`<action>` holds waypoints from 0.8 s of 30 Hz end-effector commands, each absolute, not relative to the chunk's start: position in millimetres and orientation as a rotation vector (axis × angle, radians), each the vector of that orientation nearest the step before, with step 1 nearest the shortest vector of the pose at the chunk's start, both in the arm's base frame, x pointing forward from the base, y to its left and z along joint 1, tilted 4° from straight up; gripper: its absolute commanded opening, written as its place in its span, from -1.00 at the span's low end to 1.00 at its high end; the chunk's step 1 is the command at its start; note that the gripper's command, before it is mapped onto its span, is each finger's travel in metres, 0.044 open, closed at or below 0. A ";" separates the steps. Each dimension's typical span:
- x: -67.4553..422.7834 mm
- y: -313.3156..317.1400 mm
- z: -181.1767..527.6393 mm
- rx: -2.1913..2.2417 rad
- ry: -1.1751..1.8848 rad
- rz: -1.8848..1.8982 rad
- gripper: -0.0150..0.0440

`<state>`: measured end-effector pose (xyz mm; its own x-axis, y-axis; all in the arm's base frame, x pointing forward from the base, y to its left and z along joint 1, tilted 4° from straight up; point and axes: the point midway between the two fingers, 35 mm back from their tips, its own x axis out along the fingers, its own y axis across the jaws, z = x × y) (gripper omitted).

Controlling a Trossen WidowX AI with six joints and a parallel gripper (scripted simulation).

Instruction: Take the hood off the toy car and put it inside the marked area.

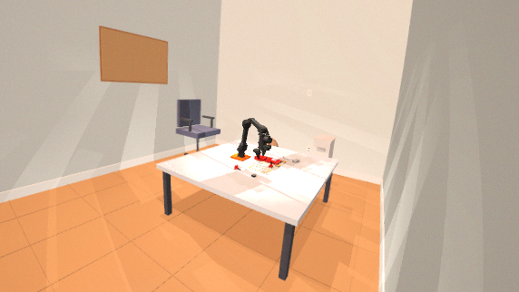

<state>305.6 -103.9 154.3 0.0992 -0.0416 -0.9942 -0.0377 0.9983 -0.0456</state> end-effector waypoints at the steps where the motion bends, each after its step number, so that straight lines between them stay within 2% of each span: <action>1: 304.9 -103.4 150.4 -0.064 1.472 0.003 -0.49; 24: 308.0 -104.6 131.3 -0.064 1.472 0.003 -0.49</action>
<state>308.6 -105.4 138.0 0.1090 -0.0451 -0.9930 -0.0372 0.9981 -0.0494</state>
